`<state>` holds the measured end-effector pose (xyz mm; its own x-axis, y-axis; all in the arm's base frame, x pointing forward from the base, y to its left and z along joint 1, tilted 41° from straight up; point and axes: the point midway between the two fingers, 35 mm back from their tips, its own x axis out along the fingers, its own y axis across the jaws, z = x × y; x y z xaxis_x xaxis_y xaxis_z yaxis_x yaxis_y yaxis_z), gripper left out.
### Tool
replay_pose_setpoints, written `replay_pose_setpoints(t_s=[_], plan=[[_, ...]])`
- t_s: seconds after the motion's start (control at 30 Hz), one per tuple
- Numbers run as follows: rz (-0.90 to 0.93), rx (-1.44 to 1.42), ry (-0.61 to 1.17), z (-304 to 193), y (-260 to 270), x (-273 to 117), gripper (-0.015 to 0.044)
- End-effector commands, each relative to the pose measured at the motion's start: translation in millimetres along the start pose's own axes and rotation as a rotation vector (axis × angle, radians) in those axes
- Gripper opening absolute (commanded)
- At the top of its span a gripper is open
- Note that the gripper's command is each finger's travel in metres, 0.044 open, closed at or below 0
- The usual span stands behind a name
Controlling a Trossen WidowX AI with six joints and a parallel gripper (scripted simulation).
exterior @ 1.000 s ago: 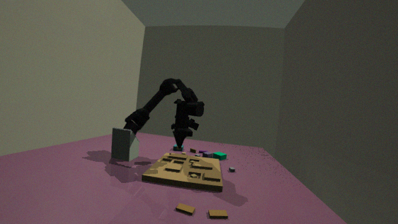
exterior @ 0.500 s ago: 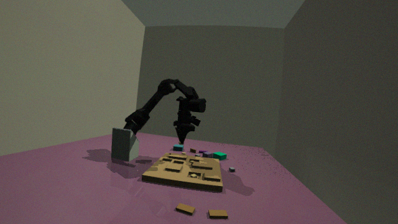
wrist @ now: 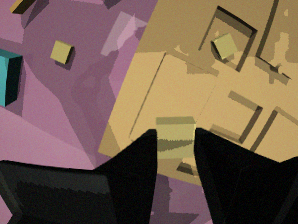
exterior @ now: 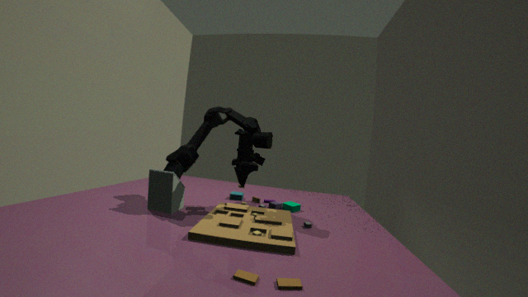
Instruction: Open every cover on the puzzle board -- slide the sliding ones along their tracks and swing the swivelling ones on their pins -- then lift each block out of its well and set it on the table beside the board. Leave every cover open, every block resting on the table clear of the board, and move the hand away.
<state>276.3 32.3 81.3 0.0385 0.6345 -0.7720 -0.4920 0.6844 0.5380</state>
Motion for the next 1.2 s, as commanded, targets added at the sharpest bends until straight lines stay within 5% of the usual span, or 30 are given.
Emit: replay_pose_setpoints(t_s=[0.0,1.17], plan=[[0.0,0.002,-0.003,2,17,-1,0.008],[0.031,0.001,-0.017,-10,130,0,0.008]])
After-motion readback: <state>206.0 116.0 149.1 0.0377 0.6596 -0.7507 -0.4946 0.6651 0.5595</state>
